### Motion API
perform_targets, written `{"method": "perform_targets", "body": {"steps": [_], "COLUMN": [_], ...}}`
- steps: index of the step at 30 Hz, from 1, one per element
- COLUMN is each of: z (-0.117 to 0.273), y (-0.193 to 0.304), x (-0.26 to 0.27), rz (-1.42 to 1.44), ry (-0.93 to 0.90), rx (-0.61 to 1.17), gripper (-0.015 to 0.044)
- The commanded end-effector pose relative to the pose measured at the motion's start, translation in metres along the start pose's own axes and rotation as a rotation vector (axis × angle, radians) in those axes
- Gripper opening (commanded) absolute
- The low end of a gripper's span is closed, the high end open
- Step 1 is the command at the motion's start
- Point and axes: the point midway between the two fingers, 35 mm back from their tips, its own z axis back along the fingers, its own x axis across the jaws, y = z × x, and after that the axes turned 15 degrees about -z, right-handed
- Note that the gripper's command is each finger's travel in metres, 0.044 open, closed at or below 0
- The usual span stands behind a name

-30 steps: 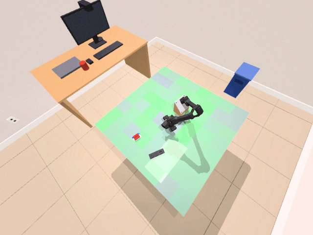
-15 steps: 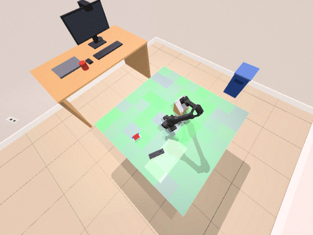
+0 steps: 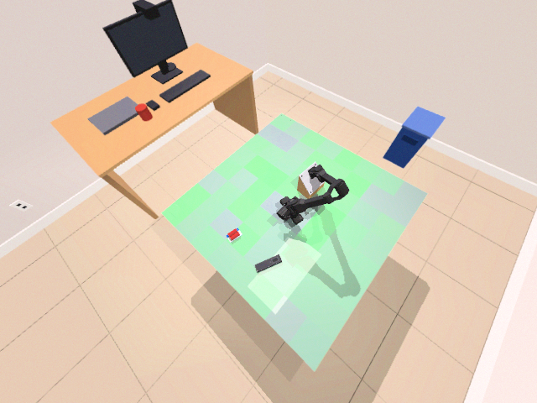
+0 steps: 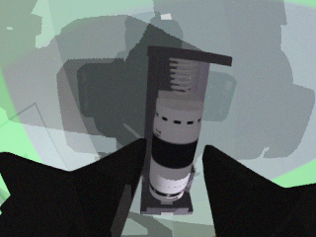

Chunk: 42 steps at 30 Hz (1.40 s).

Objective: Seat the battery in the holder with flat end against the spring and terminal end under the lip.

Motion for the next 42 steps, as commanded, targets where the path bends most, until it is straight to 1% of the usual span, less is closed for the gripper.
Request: {"method": "perform_targets", "body": {"steps": [1, 9, 11, 17, 19, 42], "z": [0.011, 0.012, 0.015, 0.072, 0.085, 0.086], "y": [-0.002, -0.002, -0.001, 0.001, 0.003, 0.004], "x": [0.001, 0.001, -0.002, -0.009, -0.010, -0.014], "rz": [0.006, 0.006, -0.002, 0.004, 0.006, 0.006], "ry": [-0.005, -0.005, -0.001, -0.001, -0.002, -0.002], "rx": [-0.010, -0.010, -0.003, -0.011, -0.011, -0.011], "gripper": [0.0186, 0.0186, 0.0238, 0.0396, 0.0440, 0.0440]}}
